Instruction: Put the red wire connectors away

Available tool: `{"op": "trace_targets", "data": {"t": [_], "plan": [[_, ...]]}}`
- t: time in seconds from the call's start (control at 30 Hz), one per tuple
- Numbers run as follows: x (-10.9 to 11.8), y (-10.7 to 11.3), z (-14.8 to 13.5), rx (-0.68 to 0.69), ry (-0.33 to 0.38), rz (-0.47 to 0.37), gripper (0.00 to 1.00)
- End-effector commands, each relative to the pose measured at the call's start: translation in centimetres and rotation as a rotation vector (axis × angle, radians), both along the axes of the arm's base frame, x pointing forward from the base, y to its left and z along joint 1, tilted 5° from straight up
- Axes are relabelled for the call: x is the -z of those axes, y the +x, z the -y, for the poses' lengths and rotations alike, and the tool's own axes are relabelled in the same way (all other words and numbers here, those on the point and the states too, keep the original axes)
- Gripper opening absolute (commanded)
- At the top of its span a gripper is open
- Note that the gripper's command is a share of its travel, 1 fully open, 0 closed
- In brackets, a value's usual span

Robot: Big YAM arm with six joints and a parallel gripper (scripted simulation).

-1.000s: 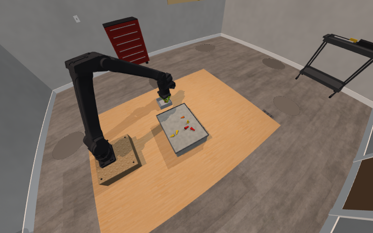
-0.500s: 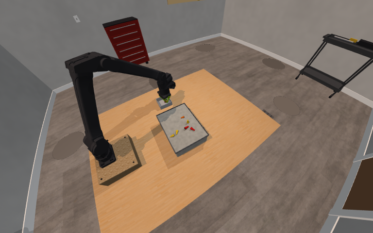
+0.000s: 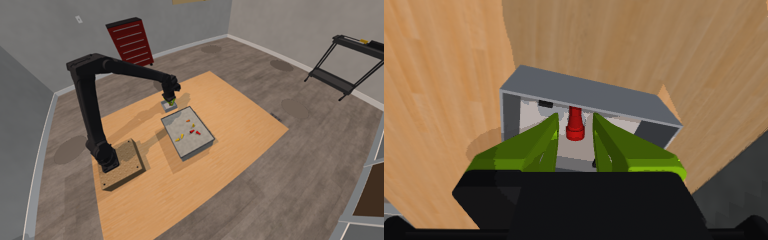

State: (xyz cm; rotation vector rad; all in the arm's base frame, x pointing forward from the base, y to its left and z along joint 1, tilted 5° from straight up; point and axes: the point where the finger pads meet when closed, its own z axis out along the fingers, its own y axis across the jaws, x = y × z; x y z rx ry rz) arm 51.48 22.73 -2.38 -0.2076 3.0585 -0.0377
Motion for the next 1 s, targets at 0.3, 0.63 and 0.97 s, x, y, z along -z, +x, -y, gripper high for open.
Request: {"op": "trace_targets", "data": {"t": [0.3,0.63,0.97], "plan": [[-4.9,1.7,-0.8,0.001,0.022,0.047,0.29],[-6.2,0.6,-0.8,0.0,0.014,0.029,0.29],[-6.1,0.8,-1.1,-0.003,0.013,0.027,0.29]]}}
